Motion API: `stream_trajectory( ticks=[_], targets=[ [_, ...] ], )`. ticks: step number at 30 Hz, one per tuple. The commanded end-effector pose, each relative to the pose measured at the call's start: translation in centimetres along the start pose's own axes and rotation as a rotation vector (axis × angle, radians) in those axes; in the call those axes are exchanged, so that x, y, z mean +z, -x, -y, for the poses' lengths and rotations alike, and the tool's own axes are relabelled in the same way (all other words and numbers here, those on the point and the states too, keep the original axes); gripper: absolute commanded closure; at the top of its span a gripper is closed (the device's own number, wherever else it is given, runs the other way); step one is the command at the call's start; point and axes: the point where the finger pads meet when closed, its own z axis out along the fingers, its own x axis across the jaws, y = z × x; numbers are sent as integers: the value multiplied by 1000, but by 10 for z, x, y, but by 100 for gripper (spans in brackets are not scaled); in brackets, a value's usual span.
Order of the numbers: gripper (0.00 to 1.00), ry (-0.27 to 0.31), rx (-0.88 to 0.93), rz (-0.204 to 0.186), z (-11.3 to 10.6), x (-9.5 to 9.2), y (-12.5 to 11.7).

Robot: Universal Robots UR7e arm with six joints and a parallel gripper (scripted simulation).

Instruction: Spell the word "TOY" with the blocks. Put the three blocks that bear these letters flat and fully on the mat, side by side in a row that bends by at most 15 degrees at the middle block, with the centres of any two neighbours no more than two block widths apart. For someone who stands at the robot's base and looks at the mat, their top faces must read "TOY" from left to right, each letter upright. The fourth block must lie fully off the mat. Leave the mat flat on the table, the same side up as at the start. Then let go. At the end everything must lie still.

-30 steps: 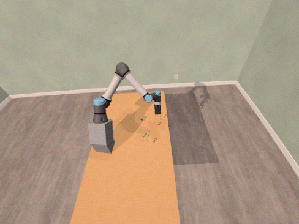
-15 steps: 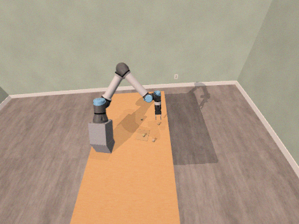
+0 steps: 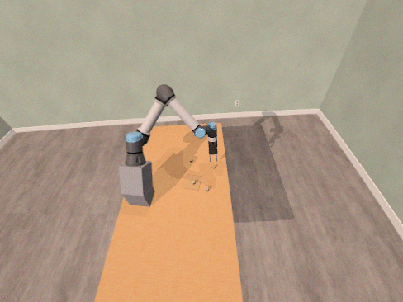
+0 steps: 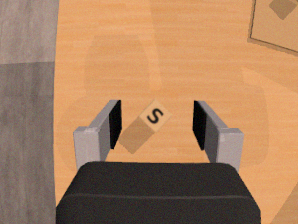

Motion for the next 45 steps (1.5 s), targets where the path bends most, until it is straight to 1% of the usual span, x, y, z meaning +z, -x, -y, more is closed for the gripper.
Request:
stream_trajectory(
  ticks=[1,18,22,26,28,32,38,43,45],
  targets=[
    [0,0,0,2,0,-1,1],
    [0,0,0,2,2,0,-1],
    [0,-1,0,1,15,4,-8],
    [0,-2,0,1,40,12,-26],
    [0,-2,0,1,40,12,-26],
    [0,-4,0,1,73,21,-53],
    [0,-4,0,0,120,33,-108],
    [0,-2,0,1,143,38,-149],
    [0,-2,0,1,143,38,-149]
  ],
)
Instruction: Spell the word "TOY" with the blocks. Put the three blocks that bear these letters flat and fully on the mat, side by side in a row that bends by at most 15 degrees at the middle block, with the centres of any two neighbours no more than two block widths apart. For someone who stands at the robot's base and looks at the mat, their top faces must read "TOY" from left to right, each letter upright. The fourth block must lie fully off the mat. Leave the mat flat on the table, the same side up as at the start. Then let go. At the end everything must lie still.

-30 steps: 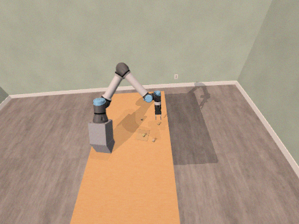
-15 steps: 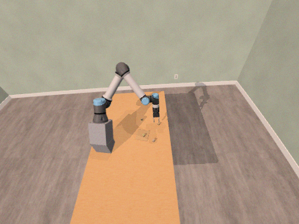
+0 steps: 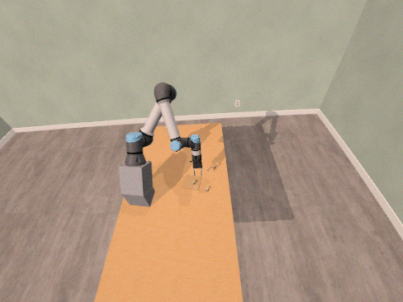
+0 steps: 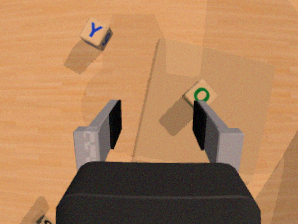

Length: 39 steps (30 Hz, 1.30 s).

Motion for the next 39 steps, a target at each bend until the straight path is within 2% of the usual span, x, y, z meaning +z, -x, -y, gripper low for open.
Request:
stream_trajectory(
  ticks=[1,8,39],
  targets=[
    [0,1,-1,4,11,1,-21],
    [0,3,-1,4,20,2,-45],
    [0,3,-1,4,21,2,-46]
  ],
)
